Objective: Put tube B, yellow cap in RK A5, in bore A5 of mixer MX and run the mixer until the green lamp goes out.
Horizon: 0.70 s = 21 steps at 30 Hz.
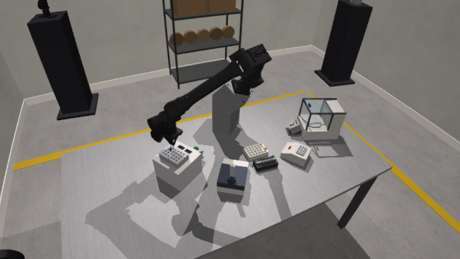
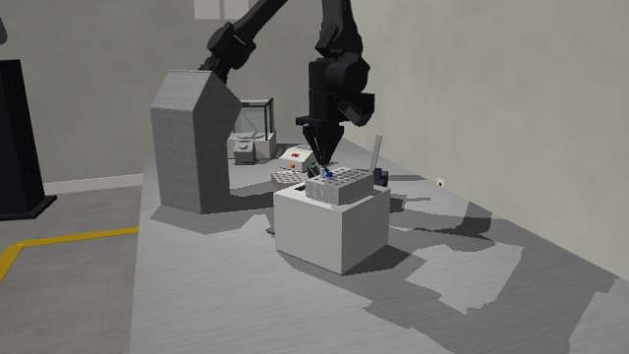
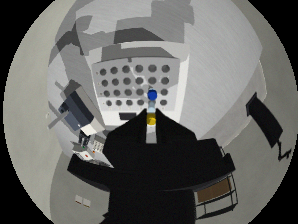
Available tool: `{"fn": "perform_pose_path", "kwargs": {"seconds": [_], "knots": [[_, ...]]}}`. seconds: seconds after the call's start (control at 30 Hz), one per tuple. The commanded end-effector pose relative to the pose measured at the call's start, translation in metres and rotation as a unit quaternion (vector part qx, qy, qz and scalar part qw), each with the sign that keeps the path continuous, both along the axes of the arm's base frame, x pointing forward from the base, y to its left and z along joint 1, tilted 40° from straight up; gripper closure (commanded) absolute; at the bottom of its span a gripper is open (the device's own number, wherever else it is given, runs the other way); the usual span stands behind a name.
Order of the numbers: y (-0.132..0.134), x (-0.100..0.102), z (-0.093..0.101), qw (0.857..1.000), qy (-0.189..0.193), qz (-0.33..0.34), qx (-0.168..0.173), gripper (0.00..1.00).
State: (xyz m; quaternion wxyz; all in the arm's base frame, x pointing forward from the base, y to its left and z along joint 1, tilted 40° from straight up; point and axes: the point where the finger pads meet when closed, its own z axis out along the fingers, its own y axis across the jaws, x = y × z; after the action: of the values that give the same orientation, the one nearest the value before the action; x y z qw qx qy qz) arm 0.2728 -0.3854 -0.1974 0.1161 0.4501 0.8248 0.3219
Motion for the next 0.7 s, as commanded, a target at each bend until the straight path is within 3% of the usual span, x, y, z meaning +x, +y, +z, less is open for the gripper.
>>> {"fn": "perform_pose_path", "kwargs": {"seconds": [0.0, 0.1, 0.67], "knots": [[-0.005, 0.0, 0.009, 1.0, -0.001, -0.01, 0.001, 0.91], [-0.015, 0.002, 0.008, 1.0, -0.006, -0.007, -0.011, 0.91], [-0.015, 0.002, 0.008, 1.0, -0.006, -0.007, -0.011, 0.91]]}}
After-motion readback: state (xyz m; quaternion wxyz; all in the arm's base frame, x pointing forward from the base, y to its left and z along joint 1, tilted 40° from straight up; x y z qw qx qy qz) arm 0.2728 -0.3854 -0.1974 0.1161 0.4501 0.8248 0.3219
